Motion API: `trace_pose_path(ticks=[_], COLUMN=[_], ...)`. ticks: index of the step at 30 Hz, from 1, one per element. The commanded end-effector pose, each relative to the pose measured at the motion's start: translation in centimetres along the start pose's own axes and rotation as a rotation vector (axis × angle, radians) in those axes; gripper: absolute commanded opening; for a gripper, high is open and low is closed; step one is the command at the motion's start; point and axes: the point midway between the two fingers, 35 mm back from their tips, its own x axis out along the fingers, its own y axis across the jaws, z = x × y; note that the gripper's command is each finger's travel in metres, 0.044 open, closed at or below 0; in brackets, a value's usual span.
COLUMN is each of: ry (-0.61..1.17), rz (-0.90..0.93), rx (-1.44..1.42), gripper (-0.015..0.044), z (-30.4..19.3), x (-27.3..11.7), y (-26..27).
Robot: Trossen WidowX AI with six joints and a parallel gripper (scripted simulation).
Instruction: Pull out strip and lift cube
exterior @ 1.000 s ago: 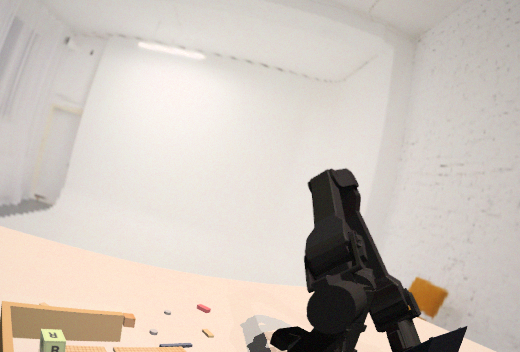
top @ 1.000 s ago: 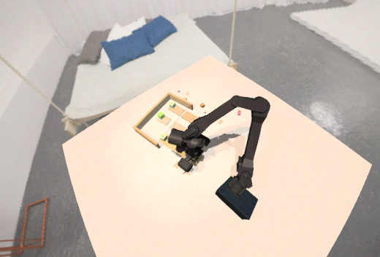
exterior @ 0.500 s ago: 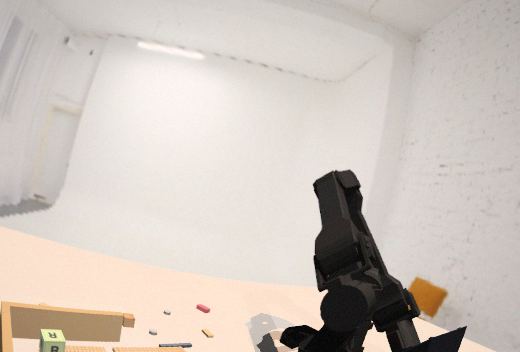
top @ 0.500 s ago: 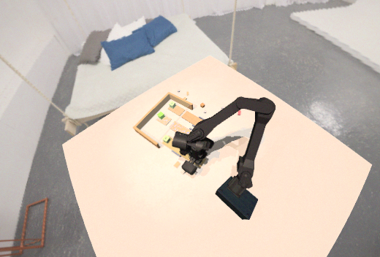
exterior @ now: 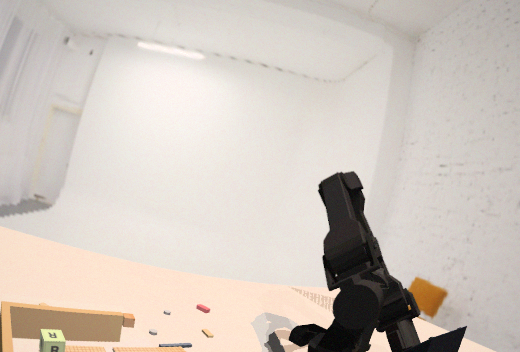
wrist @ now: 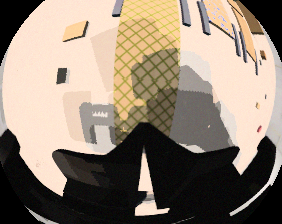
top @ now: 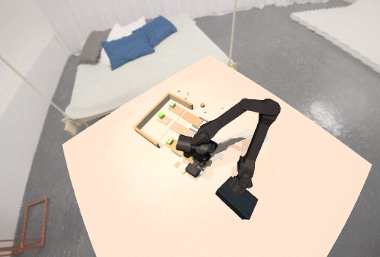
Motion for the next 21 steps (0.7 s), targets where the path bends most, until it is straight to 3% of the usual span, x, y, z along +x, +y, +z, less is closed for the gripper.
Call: trace_pose_path(ticks=[1,21], ry=[0.028,0.028], rz=[-0.001,-0.001], rx=[-0.010,-0.011], gripper=[0.0000,0.0000], z=[-1.6,-2.7], x=[0.4,0.4], y=[0.0,0.0])
